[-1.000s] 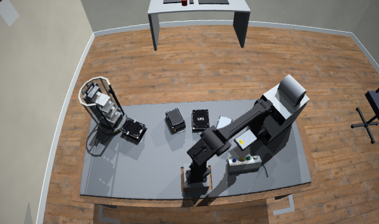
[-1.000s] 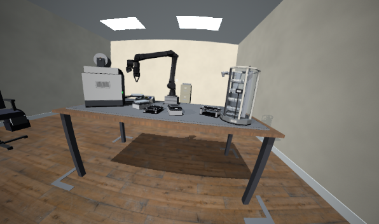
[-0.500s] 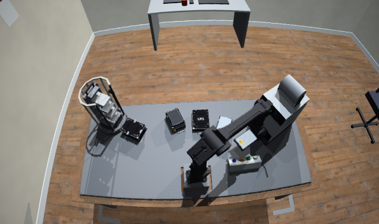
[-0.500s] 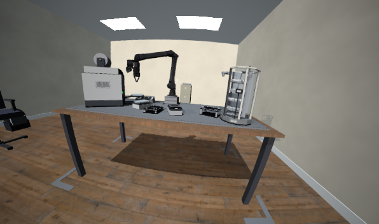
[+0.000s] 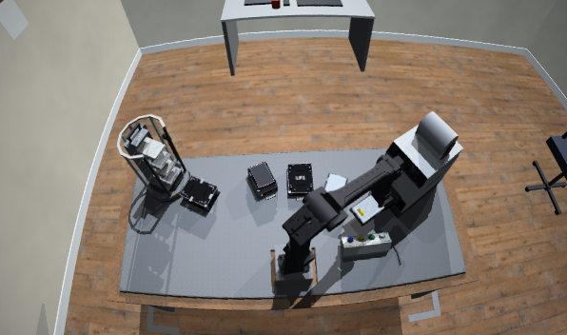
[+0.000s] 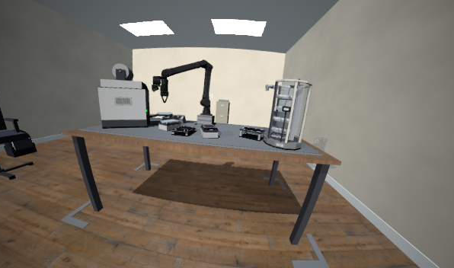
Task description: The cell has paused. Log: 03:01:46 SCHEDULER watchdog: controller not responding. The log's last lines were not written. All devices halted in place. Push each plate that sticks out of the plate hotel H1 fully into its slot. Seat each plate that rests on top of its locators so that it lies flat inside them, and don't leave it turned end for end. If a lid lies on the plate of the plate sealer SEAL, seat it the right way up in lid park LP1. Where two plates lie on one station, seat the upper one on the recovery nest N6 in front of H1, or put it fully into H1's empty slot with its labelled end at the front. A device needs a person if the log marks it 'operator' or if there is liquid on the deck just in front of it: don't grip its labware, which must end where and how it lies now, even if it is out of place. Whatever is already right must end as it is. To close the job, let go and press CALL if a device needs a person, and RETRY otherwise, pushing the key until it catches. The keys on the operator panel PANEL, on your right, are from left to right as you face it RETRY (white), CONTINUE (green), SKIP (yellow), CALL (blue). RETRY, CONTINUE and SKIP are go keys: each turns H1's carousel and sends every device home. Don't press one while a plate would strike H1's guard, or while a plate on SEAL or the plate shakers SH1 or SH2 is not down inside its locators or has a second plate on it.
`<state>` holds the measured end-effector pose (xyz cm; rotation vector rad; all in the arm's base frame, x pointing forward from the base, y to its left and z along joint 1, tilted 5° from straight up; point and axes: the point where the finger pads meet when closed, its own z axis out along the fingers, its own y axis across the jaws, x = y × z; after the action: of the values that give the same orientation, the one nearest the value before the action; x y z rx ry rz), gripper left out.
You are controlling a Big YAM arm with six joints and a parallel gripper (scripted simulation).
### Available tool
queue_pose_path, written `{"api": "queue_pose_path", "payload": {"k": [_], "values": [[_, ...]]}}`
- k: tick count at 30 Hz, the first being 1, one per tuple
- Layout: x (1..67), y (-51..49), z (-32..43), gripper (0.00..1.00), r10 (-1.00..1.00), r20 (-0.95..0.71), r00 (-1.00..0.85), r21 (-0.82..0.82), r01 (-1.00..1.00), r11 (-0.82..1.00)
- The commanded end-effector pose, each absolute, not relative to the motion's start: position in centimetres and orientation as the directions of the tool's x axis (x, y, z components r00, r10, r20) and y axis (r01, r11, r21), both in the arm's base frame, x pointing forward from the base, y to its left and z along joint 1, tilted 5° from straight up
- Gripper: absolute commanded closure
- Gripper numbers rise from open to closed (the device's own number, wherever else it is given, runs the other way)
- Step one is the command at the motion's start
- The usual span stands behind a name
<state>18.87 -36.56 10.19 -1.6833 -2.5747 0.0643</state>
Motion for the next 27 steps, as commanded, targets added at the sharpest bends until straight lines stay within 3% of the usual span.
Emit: {"api": "queue_pose_path", "payload": {"k": [1, 27], "values": [[18.3, -37.3, 8.3, 0.00, 0.917, 0.035, -0.397, -0.071, 0.914, 0.399], [17.8, -37.3, 4.4, 0.00, 0.917, 0.035, -0.397, -0.072, 0.914, 0.399]]}}
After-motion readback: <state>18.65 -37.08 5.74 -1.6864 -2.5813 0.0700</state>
